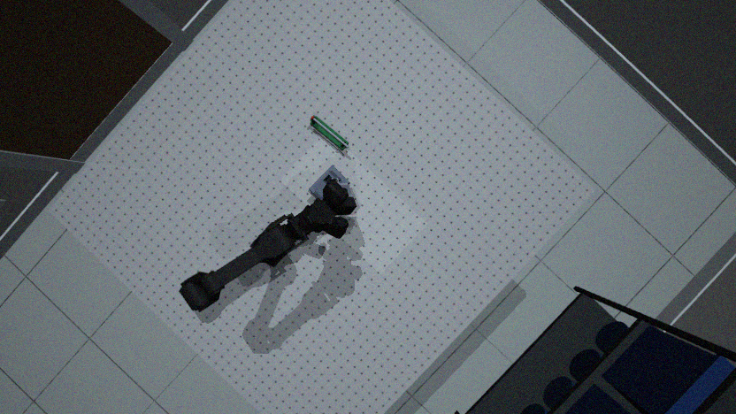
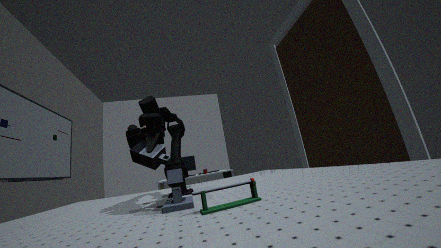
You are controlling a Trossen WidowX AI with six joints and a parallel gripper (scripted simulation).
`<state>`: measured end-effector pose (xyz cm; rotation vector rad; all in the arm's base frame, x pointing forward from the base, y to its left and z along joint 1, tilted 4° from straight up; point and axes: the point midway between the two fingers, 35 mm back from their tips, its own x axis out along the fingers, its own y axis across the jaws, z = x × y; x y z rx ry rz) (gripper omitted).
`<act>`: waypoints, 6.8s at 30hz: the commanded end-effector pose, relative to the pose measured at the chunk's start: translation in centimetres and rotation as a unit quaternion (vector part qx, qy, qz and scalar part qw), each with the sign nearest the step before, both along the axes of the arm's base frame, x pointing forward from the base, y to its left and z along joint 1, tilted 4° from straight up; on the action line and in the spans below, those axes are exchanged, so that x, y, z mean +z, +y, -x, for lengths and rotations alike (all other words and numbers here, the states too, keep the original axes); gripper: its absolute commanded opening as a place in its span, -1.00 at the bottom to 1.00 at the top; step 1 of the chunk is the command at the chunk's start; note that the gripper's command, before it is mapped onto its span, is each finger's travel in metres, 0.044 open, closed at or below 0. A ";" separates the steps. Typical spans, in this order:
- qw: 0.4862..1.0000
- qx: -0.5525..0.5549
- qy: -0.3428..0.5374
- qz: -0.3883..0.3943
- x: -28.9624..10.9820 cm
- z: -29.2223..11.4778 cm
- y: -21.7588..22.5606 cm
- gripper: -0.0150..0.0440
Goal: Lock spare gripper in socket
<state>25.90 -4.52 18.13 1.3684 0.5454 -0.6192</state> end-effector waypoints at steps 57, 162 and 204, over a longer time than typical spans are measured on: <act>0.709 0.358 -0.142 0.591 3.1 2.2 6.3 -0.49; 0.706 0.372 -0.126 0.590 -1.2 1.3 6.1 1.00; 0.697 0.401 -0.101 0.586 4.4 3.2 6.6 1.00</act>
